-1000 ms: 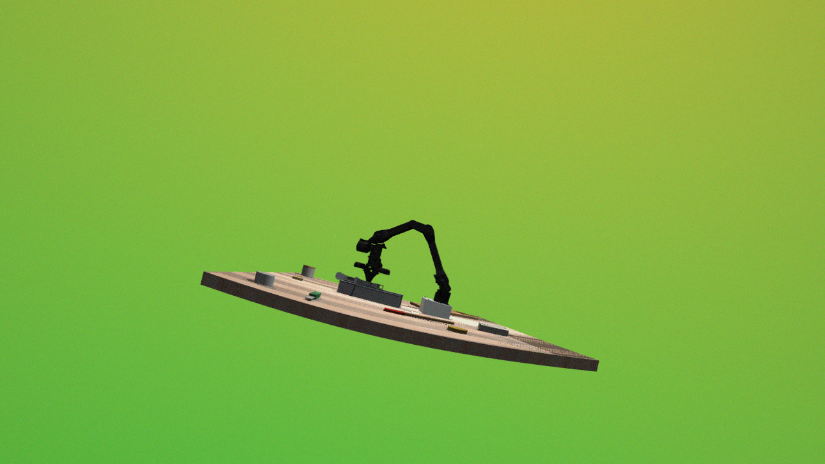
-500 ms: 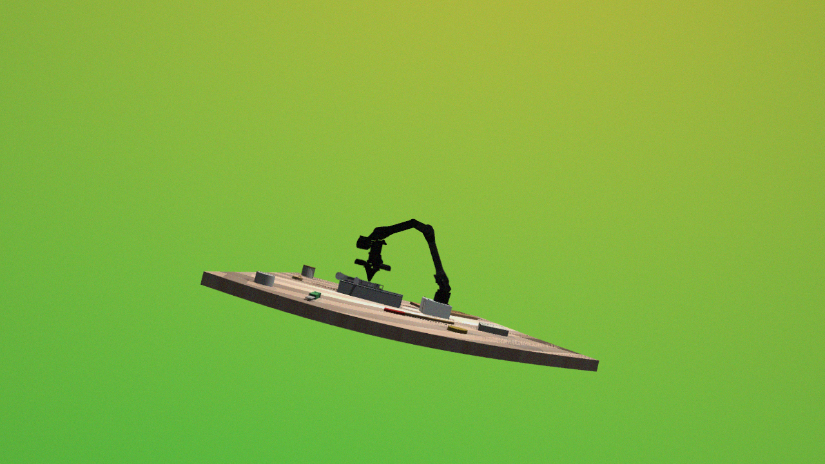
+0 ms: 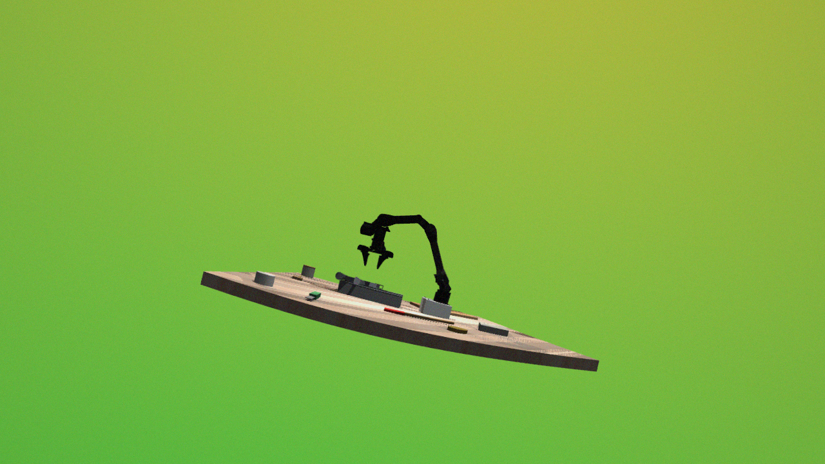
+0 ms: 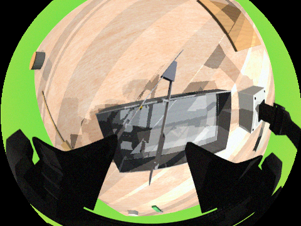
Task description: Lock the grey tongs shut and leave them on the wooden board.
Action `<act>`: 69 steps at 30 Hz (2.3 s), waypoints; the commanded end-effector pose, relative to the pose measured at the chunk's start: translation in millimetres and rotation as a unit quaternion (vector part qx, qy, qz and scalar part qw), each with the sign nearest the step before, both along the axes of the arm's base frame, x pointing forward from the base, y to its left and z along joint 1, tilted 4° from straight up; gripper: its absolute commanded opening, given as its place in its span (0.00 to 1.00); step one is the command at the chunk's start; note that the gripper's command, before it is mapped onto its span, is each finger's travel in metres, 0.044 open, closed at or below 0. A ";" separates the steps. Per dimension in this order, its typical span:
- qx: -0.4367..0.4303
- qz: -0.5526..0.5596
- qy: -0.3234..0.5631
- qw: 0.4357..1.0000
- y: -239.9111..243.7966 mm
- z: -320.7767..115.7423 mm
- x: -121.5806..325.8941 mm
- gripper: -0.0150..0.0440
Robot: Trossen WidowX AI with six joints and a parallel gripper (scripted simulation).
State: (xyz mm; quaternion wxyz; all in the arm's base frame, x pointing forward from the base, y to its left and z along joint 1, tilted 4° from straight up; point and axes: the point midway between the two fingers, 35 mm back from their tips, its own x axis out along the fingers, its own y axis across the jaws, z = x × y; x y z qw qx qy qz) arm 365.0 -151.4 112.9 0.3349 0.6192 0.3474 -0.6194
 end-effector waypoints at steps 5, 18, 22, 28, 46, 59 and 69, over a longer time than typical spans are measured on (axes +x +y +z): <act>0.000 0.047 -0.001 0.999 -0.3 -0.7 -0.2 1.00; 0.006 0.599 -0.008 0.801 -3.9 -12.2 -3.4 1.00; 0.008 0.742 -0.010 0.671 -5.0 -16.0 -4.6 1.00; 0.011 0.838 -0.011 0.546 -6.5 -21.0 -6.3 1.00; 0.014 0.991 -0.015 0.131 -8.3 -27.8 -8.6 1.00; 0.014 0.991 -0.015 0.131 -8.3 -27.8 -8.6 1.00; 0.014 0.991 -0.015 0.131 -7.9 -28.0 -7.3 1.00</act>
